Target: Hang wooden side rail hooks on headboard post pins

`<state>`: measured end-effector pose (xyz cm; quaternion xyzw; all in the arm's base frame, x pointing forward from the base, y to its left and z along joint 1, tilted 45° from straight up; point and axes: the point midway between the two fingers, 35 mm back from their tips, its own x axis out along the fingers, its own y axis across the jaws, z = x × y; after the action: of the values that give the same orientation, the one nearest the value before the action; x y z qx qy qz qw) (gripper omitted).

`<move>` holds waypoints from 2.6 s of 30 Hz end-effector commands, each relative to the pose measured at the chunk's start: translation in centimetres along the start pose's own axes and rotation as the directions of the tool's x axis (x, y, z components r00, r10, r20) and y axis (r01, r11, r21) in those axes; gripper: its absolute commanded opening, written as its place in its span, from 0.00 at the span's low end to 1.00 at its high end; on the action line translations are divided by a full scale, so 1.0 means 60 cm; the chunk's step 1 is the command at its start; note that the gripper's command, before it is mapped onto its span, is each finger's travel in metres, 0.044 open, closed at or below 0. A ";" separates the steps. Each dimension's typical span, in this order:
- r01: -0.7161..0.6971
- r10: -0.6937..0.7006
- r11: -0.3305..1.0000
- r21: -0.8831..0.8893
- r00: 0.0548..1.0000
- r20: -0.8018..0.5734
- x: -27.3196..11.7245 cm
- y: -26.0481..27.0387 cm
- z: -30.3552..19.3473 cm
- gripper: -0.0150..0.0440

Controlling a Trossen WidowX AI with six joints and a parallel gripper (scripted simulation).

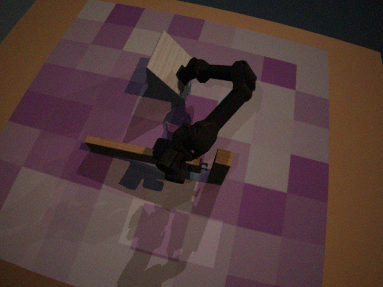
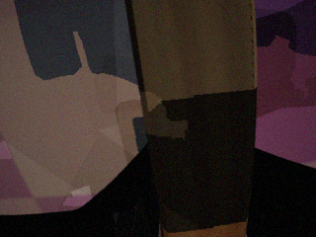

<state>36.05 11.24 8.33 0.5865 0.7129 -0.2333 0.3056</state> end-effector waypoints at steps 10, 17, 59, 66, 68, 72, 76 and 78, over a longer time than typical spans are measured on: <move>-0.019 0.019 1.000 -0.002 1.000 0.002 -0.009 0.001 -0.005 0.25; -0.019 0.019 1.000 -0.002 1.000 0.001 -0.009 0.001 -0.006 0.25; -0.019 0.019 1.000 -0.002 1.000 0.001 -0.011 0.003 -0.014 0.25; -0.019 0.019 1.000 -0.002 1.000 0.001 -0.010 0.002 -0.015 0.25; -0.019 0.019 1.000 -0.002 1.000 0.001 -0.010 0.002 -0.016 0.25; -0.019 0.019 1.000 -0.002 1.000 0.001 -0.010 0.003 -0.016 0.25; -0.019 0.019 1.000 -0.002 1.000 0.001 -0.010 0.003 -0.017 0.25; -0.019 0.019 1.000 -0.002 1.000 0.001 -0.010 0.003 -0.017 0.25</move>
<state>35.89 11.83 8.90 0.5862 0.7130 -0.2333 0.3060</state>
